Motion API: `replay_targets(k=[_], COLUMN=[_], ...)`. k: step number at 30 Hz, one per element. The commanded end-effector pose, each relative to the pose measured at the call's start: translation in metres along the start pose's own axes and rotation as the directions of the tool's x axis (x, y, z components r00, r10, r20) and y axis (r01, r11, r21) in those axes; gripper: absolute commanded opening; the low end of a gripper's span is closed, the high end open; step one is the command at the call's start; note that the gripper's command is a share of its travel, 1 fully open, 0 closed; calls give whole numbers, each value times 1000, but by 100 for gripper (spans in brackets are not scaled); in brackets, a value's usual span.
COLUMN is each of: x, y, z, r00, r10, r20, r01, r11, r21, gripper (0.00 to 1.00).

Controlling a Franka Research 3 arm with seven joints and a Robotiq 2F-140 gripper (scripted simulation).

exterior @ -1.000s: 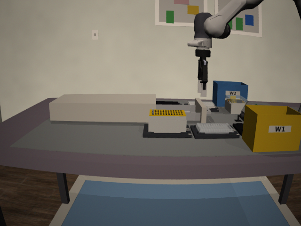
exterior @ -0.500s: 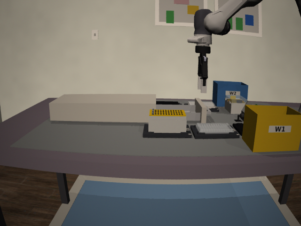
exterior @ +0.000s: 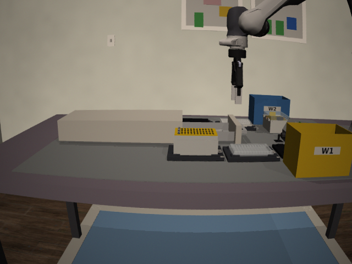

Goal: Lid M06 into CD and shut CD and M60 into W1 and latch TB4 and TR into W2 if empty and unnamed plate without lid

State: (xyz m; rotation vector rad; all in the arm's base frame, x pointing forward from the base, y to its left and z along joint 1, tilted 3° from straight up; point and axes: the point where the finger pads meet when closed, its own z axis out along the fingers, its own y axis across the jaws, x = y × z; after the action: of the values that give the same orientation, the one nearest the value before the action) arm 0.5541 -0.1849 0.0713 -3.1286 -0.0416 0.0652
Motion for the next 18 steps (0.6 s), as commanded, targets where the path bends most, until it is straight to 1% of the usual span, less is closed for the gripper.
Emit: replay_targets(k=[1,14,18], x=[-1,-1,-1], y=[0,0,0], z=[-4,-22,-24], r00=[1000,1000,1000], r10=[9,9,9], r20=[5,5,5], r01=[-9,-9,-9], r11=[1000,1000,1000], r21=[0,0,0], gripper=[66,66,66])
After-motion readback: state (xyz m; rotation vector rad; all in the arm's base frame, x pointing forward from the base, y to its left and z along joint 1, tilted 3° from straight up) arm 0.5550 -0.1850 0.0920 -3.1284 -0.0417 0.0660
